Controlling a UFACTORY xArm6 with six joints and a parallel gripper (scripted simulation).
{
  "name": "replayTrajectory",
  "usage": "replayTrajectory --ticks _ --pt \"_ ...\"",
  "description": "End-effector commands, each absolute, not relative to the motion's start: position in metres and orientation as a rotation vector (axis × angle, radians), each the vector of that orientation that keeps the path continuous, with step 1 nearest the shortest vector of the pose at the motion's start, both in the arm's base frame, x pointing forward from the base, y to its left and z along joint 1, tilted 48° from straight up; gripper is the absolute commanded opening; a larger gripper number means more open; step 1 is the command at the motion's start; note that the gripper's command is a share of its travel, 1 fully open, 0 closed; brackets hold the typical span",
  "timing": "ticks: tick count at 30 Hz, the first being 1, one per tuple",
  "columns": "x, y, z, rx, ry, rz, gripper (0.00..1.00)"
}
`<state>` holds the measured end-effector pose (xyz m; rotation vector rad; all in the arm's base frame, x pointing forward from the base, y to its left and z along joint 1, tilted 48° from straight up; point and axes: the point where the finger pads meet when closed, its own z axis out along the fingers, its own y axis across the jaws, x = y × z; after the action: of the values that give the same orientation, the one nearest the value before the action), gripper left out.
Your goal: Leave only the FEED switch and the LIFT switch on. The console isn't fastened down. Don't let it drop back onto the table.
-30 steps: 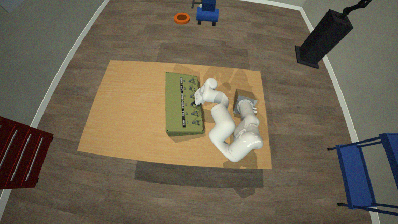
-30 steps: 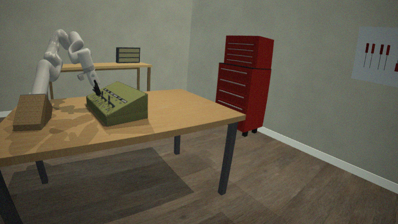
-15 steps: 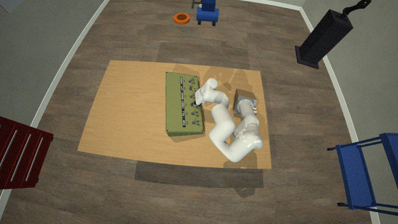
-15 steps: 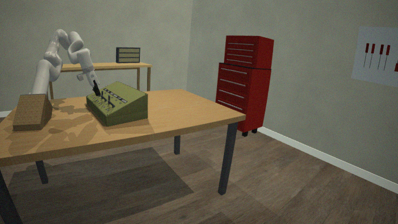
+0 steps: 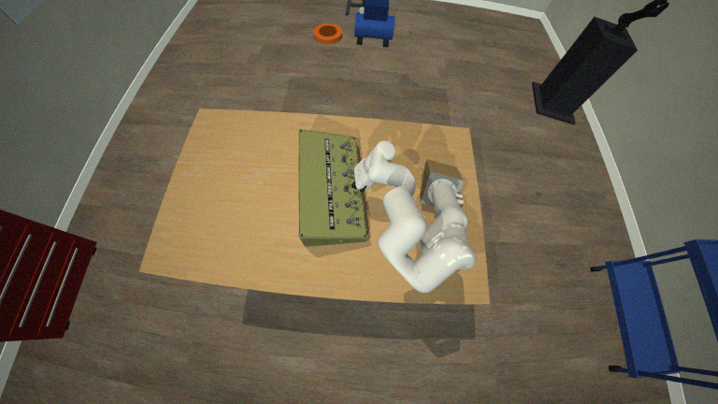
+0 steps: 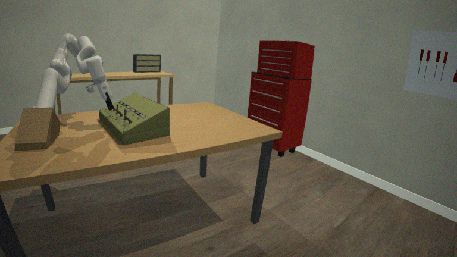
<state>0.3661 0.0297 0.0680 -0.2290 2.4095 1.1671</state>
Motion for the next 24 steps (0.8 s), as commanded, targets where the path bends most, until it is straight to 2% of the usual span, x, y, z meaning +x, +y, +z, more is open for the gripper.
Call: replayTrajectory --ticks 1,24 --pt "0.364 0.021 0.074 -0.229 2.408 1.163 0.0" --pt "0.33 -0.06 0.131 -0.229 2.408 1.163 0.0"
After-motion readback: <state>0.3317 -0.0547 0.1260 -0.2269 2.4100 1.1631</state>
